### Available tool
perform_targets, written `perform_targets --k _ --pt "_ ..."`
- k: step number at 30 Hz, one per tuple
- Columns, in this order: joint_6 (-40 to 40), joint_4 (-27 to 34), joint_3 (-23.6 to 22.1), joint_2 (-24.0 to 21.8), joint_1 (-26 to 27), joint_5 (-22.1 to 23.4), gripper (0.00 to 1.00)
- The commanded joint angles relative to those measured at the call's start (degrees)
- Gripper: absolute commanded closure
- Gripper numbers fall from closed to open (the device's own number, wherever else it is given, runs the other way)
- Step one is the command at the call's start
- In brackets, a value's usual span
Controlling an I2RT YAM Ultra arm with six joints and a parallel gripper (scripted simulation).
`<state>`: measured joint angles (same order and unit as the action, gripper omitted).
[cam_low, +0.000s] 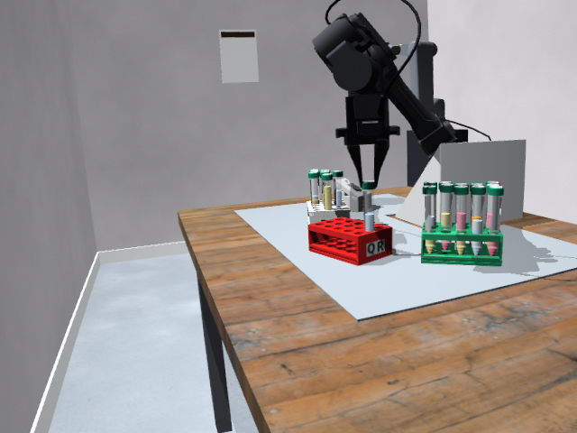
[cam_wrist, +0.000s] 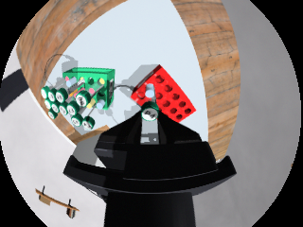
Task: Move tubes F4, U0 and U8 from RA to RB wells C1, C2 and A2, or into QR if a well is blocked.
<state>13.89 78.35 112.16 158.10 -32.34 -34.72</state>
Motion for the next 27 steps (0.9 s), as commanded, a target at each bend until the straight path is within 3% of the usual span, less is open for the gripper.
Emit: perform_targets --k 1,27 --pt "0.6 -1.8 -1.1 -2.0 -0.6 0.1 1.0" --pt "1.2 -3.7 -2.9 -2.2 0.1 -0.2 1.0"
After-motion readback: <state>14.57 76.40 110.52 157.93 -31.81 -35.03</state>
